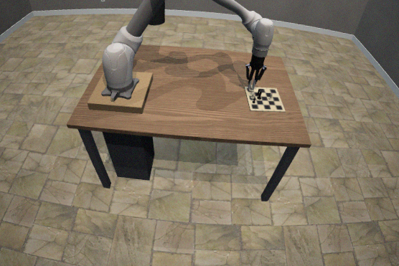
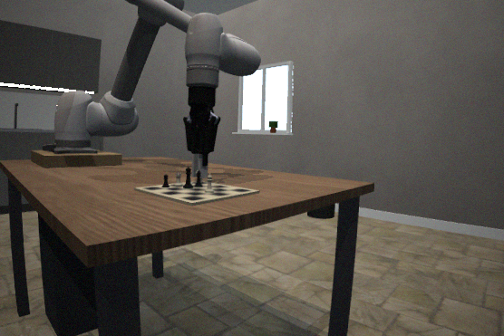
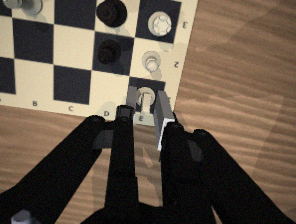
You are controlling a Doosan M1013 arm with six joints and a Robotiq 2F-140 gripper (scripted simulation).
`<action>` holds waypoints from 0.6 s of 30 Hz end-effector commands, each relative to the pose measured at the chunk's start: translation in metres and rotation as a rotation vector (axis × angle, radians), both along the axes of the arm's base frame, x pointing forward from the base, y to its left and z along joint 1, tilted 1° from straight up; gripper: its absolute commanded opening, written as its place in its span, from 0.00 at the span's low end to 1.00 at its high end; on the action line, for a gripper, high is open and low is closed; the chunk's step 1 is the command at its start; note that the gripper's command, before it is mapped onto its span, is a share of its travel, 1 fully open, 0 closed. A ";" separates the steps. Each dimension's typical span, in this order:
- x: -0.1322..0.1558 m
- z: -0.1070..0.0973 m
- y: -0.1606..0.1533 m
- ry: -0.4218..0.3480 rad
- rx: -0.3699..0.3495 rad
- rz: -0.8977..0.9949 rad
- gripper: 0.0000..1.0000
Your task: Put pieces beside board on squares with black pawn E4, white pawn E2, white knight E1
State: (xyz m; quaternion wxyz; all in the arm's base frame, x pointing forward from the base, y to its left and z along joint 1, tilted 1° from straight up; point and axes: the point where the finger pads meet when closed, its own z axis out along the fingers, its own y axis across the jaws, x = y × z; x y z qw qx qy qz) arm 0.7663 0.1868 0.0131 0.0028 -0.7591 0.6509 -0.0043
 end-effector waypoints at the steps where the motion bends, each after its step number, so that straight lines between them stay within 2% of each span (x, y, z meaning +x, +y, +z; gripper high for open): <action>1: 0.000 0.005 0.000 0.000 0.000 0.000 0.22; 6: 0.000 0.015 0.000 0.000 0.000 0.000 0.22; 18: -0.001 0.076 0.000 0.000 0.000 0.000 0.22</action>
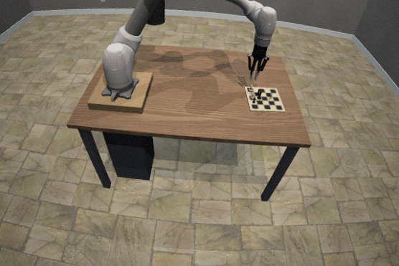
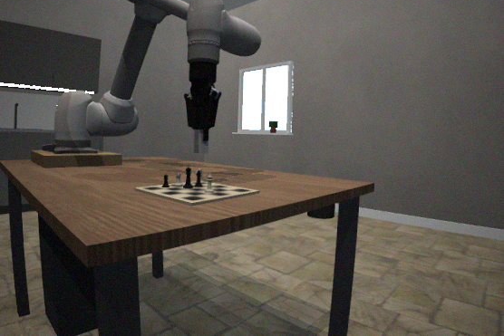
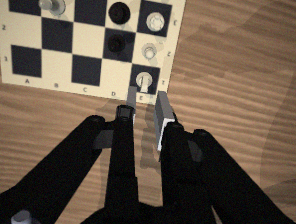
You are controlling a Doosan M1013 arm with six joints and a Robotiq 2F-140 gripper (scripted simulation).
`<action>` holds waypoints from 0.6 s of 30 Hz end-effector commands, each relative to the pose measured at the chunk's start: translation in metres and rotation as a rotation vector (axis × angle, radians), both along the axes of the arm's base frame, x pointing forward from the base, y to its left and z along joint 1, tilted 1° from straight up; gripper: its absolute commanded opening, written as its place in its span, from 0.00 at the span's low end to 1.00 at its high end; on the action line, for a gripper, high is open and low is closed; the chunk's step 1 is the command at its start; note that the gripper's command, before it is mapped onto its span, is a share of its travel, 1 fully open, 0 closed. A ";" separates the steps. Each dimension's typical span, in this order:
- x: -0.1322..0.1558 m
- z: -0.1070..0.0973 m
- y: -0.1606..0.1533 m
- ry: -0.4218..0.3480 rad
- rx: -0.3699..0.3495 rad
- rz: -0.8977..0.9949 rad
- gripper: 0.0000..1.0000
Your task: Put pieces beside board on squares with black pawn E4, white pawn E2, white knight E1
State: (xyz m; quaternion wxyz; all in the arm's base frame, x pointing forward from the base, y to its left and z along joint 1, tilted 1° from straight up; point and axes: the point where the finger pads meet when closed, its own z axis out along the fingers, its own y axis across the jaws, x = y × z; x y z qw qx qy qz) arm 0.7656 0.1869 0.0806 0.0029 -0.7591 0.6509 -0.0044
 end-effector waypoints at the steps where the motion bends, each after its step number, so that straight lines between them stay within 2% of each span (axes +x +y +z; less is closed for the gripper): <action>1: 0.000 0.012 0.000 0.000 0.000 0.000 0.22; 10: 0.000 0.020 0.000 0.000 0.000 0.000 0.22; 11: 0.000 0.020 0.000 0.000 0.000 0.000 1.00; 18: 0.000 0.020 0.000 0.000 0.000 0.000 1.00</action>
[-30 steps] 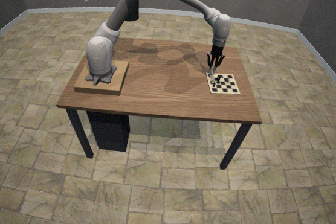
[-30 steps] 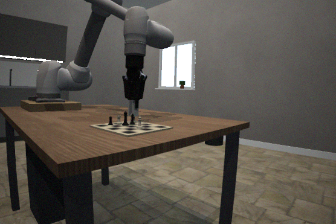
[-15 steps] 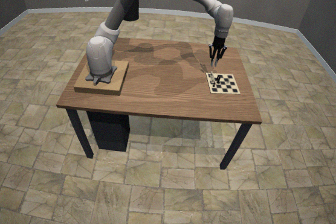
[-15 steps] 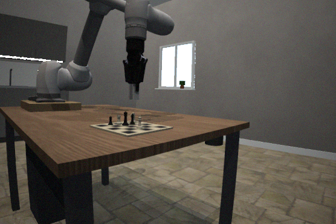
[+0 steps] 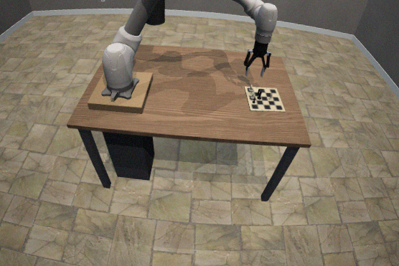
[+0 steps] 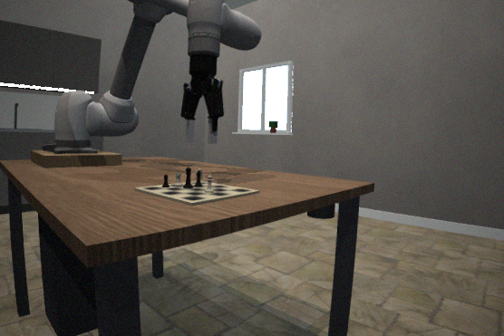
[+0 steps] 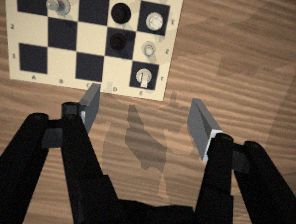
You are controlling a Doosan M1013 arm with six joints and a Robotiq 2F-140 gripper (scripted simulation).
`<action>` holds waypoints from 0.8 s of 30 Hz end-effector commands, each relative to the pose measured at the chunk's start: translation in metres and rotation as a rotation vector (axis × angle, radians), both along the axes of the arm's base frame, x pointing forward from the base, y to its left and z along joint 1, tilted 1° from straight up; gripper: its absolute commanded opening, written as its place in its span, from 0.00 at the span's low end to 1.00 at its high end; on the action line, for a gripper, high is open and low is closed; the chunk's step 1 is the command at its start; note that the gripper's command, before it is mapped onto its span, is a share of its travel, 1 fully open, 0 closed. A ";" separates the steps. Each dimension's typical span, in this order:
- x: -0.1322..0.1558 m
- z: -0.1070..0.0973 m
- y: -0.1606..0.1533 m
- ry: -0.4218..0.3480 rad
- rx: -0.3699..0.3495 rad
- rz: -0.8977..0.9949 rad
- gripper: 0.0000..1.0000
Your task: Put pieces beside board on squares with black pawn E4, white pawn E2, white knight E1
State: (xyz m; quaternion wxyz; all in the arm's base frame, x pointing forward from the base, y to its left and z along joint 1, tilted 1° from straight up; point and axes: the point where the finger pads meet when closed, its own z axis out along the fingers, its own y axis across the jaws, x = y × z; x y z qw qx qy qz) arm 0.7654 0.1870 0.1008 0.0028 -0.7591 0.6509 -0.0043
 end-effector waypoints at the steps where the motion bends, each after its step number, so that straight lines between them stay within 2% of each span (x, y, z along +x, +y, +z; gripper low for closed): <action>1: 0.000 0.000 0.000 0.000 0.000 0.000 1.00; 19: 0.000 0.002 0.000 0.000 0.000 0.000 1.00; 24: 0.000 0.012 0.000 0.000 0.000 0.000 1.00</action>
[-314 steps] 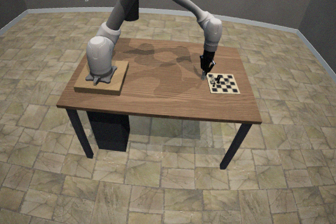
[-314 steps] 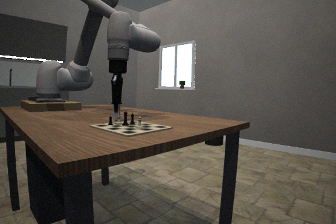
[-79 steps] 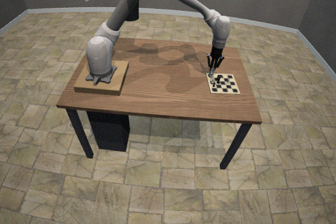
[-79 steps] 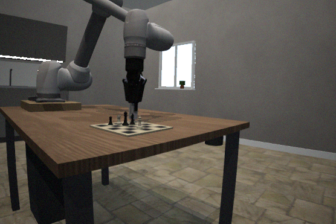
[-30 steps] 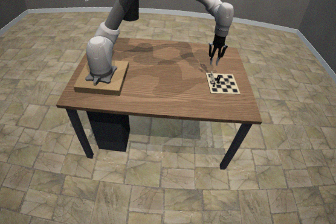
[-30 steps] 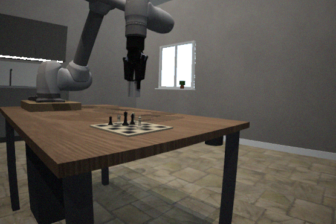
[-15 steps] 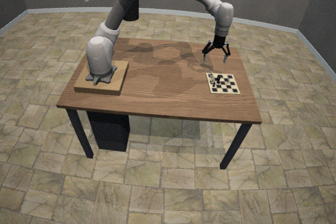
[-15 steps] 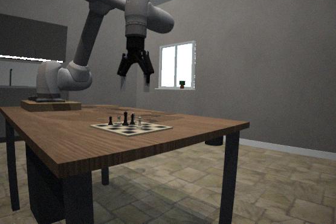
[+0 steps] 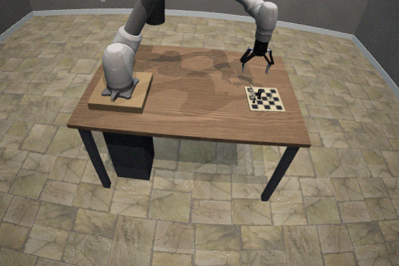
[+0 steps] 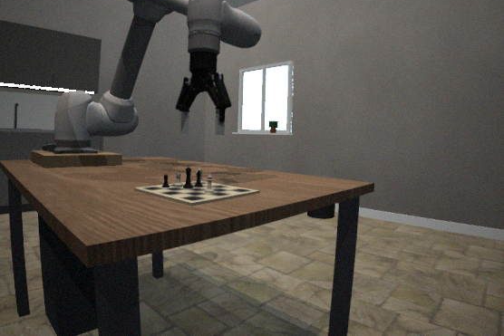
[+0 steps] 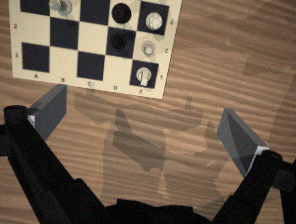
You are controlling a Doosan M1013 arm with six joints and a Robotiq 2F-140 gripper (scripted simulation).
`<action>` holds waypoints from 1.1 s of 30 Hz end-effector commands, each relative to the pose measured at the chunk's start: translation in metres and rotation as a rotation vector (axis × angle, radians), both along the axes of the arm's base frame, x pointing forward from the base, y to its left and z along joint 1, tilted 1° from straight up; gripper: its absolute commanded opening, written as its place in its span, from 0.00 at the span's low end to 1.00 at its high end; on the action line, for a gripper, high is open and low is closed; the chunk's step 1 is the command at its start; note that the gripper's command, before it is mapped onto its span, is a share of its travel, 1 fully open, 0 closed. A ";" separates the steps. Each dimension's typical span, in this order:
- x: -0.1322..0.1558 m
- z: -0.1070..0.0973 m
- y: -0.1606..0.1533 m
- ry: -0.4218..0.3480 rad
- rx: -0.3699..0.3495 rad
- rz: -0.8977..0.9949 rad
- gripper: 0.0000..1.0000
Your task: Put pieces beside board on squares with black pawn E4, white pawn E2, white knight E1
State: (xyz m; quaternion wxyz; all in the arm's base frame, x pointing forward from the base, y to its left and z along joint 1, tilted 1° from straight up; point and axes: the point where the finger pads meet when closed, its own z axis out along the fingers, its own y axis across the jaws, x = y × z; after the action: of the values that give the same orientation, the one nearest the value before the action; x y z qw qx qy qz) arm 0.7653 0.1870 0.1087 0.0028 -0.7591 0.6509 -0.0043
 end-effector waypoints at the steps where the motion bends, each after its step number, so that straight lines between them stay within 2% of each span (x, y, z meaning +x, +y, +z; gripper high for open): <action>1: 0.000 0.007 0.000 0.000 0.000 0.000 1.00; 10: 0.000 0.038 0.000 0.000 0.000 0.000 1.00; 16: 0.000 0.046 0.000 0.000 0.000 0.000 1.00; 33: -0.001 0.050 0.000 0.000 0.000 0.000 1.00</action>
State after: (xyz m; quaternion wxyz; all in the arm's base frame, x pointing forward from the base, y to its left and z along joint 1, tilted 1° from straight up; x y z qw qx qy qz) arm 0.7648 0.1870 0.1583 0.0028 -0.7591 0.6509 -0.0043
